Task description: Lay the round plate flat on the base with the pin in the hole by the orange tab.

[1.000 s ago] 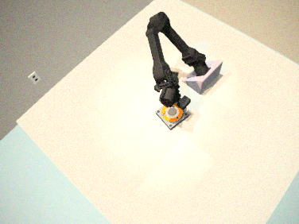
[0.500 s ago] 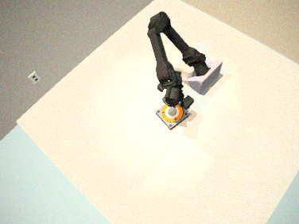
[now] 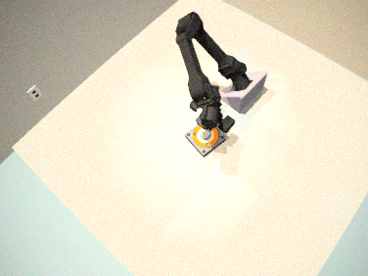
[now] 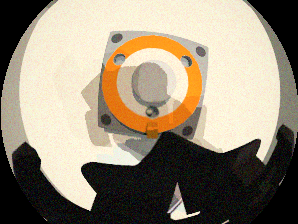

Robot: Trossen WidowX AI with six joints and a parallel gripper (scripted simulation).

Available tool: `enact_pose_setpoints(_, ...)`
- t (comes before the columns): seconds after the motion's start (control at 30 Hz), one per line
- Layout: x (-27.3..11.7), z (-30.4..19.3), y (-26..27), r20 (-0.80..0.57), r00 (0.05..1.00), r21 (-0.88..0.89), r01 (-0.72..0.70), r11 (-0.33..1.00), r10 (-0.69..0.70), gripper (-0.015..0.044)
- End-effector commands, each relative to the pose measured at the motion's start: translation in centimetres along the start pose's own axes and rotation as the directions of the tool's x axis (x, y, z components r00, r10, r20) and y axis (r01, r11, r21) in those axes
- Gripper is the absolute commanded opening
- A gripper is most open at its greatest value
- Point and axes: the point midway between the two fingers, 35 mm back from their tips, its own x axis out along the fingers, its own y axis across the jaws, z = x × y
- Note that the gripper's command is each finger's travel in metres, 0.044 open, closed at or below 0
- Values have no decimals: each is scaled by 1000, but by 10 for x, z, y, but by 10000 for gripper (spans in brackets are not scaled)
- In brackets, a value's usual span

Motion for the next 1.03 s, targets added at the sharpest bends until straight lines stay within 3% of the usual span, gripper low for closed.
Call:
enact_pose_setpoints(0.0,2,-2,5,-11,1000,-3,1,1000,-1,0)
enact_pose_setpoints(0.43,-39,0,5,-11,1000,-4,-1,1000,1,0)
enact_pose_setpoints(1.0,-32,1,6,-8,1000,-12,4,1000,-4,0)
